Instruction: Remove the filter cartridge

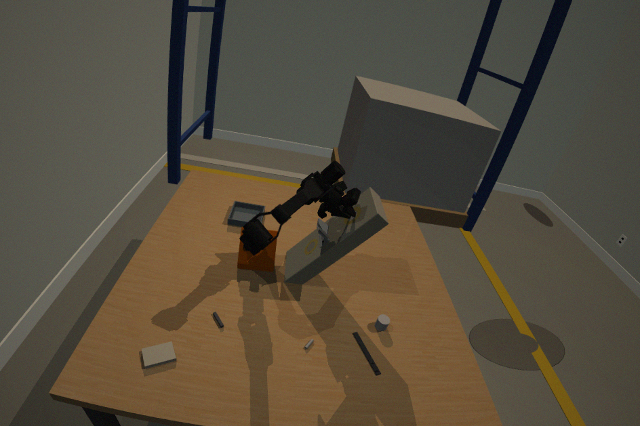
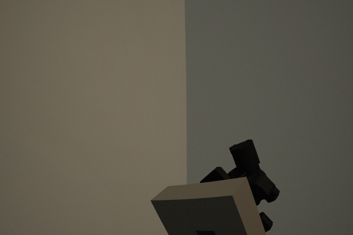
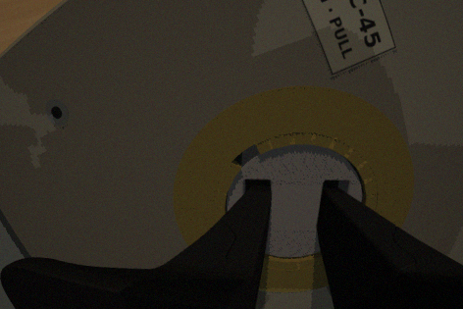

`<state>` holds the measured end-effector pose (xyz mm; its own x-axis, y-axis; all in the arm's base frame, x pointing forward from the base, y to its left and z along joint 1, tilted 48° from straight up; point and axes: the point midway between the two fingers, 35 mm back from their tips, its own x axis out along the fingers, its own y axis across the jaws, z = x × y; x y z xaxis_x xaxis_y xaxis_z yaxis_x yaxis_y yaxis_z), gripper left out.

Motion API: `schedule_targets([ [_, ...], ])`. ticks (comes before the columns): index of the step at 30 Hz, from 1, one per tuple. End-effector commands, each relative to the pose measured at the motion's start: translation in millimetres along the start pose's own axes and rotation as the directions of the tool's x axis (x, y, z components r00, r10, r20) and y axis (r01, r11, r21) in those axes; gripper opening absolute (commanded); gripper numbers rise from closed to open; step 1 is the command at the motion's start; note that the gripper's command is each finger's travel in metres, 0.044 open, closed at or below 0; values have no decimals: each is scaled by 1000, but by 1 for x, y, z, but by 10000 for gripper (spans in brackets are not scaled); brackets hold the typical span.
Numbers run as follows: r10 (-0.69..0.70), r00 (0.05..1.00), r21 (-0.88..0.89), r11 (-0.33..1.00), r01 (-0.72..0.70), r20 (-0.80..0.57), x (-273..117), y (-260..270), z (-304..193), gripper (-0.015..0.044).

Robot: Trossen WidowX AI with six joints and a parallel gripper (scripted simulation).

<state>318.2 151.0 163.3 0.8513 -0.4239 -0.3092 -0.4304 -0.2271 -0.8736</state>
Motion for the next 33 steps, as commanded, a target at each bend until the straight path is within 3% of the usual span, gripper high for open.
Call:
schedule_targets([
  [1, 30, 1000, 189, 982, -28, -7, 17, 0, -1, 0],
  [12, 30, 1000, 543, 839, -21, -7, 17, 0, -1, 0],
  [26, 30, 1000, 857, 516, -10, -7, 15, 0, -1, 0],
  [33, 30, 1000, 778, 628, -14, -7, 16, 0, -1, 0],
])
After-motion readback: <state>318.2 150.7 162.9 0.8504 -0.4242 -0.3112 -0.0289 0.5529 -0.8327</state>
